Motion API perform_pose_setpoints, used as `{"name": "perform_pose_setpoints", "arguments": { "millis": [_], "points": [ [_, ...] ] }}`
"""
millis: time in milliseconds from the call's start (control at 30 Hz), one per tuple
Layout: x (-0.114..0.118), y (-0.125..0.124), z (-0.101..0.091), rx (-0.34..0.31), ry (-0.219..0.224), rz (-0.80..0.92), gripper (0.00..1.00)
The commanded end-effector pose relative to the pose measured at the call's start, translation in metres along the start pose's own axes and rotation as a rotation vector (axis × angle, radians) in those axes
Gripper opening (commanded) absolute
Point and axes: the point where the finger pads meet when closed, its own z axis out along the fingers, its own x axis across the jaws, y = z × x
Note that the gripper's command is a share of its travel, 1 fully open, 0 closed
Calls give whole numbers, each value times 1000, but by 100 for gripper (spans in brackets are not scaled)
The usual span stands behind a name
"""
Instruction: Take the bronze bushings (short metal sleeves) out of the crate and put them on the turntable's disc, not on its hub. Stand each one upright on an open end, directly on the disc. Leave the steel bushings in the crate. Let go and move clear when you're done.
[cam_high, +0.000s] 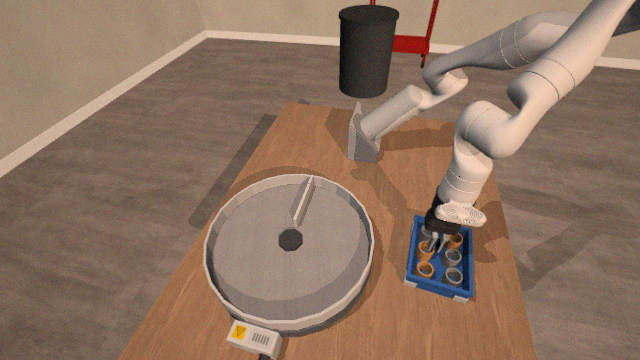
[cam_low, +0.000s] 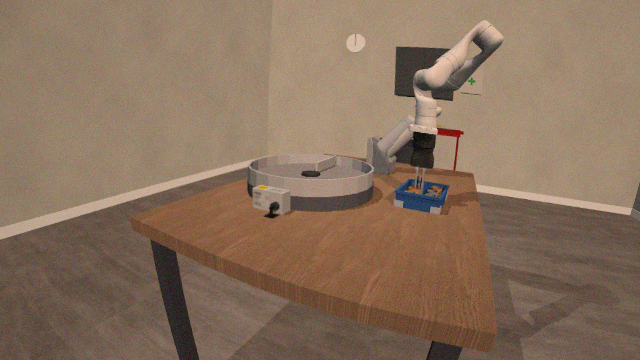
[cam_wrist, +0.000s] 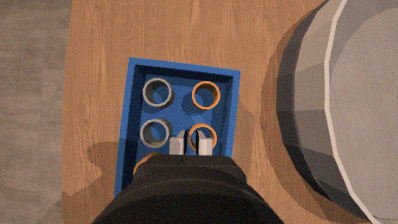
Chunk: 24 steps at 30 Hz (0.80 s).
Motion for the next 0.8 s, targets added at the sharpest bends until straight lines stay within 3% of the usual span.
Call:
{"name": "perform_pose_setpoints", "arguments": {
  "millis": [0, 767],
  "points": [
    [0, -1, 1, 5, -3, 0, 36],
    [0, -1, 10, 5, -3, 0, 36]
  ]
}}
